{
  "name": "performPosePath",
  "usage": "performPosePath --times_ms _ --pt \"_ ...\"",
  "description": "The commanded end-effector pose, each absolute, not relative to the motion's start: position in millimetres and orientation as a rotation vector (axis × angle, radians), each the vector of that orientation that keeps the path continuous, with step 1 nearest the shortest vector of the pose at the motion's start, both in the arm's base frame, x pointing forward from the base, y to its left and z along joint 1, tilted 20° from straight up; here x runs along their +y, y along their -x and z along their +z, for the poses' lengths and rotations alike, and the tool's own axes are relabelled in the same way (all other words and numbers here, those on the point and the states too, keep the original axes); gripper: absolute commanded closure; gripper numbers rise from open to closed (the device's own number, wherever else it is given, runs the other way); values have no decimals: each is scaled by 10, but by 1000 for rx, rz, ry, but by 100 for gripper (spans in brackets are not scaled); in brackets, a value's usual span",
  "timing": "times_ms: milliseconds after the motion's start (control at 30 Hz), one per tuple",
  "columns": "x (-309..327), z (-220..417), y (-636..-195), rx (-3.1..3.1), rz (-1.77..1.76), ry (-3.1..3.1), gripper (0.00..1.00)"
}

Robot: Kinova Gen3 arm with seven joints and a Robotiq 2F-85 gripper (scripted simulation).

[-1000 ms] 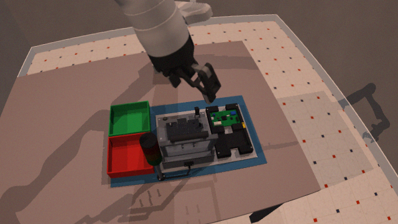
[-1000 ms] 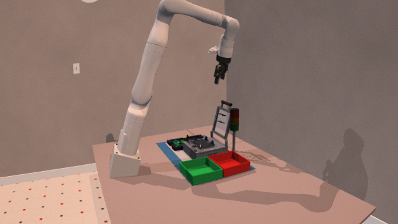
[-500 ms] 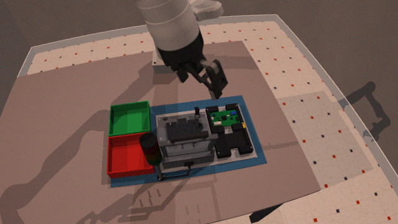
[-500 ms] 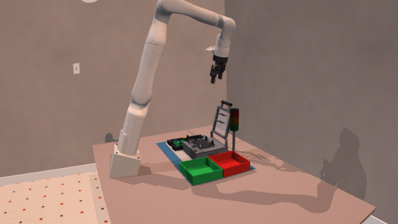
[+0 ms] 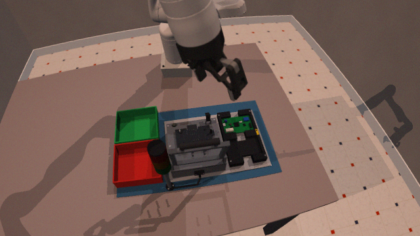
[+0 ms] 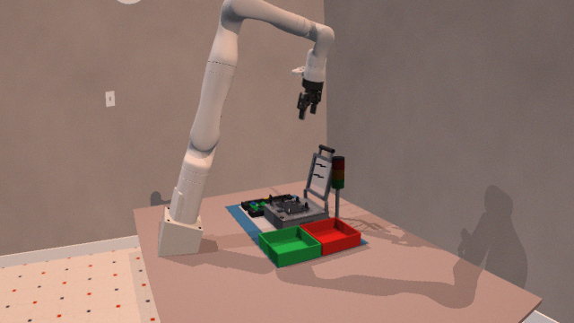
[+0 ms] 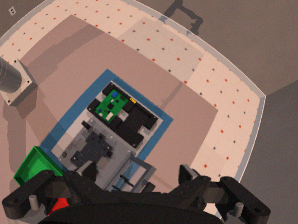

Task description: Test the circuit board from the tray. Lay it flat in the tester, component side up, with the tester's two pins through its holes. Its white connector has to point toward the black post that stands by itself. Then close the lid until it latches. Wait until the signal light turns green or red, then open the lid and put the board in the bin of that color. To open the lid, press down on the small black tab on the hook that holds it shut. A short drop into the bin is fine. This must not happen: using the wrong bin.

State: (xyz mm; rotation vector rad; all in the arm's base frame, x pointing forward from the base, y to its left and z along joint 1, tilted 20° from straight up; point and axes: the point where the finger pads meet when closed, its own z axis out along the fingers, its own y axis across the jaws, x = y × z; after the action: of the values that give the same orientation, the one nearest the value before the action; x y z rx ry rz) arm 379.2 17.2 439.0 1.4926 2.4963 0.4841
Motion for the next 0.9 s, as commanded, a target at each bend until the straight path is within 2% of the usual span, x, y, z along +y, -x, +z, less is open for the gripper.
performPosePath --times_ms 0,867 --pt "182 4403 -3785 2495 484 -1488 0" --pt "443 4323 -3672 2432 464 -1596 0"
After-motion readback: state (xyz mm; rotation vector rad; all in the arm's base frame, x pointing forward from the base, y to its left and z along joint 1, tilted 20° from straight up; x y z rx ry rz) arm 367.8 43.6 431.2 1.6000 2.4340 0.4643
